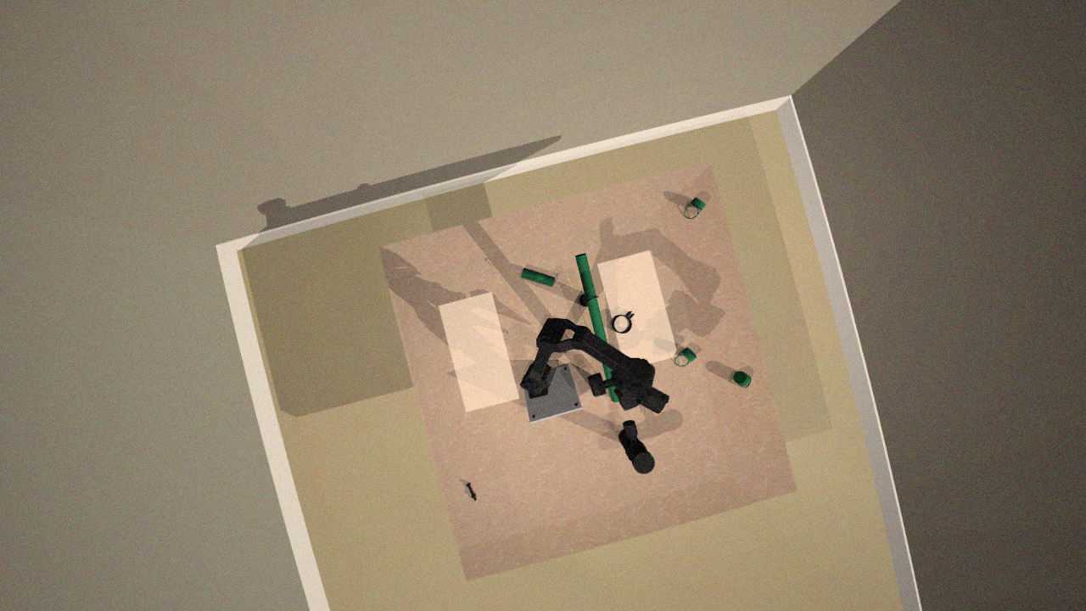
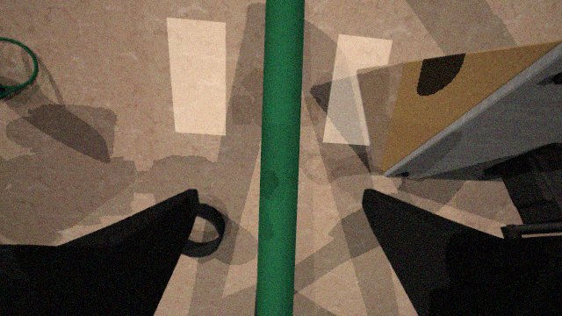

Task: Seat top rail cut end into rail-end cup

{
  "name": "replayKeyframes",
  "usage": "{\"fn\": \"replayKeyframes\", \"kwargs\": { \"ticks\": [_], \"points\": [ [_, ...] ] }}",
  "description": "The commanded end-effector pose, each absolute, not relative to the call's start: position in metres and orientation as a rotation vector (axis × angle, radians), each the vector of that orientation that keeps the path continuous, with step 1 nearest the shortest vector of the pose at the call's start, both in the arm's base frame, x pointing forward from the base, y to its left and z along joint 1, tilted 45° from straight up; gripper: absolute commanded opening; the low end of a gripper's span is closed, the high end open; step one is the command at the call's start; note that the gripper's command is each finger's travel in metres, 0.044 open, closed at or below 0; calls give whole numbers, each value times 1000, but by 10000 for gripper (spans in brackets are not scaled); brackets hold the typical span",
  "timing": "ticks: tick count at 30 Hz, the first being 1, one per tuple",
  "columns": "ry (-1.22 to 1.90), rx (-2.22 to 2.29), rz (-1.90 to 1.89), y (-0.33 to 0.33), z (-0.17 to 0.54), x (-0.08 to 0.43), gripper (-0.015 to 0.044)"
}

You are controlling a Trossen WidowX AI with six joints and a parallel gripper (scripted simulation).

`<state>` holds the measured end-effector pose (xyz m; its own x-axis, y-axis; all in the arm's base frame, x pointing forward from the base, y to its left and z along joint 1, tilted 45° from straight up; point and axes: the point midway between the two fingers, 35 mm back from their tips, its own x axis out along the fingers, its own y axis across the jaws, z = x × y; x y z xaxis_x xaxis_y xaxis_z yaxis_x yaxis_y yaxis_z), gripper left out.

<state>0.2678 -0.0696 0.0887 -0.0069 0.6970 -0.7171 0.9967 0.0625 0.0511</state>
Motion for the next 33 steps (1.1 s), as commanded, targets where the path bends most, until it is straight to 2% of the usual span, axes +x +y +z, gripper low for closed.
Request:
{"fn": "replayKeyframes", "kwargs": {
  "ticks": [1,8,33],
  "points": [
    [1777,1697,-689,-69,86,268,440],
    [1777,1697,-688,-45,62,267,440],
    [1776,1698,-687,-21,37,268,440]
  ]
}}
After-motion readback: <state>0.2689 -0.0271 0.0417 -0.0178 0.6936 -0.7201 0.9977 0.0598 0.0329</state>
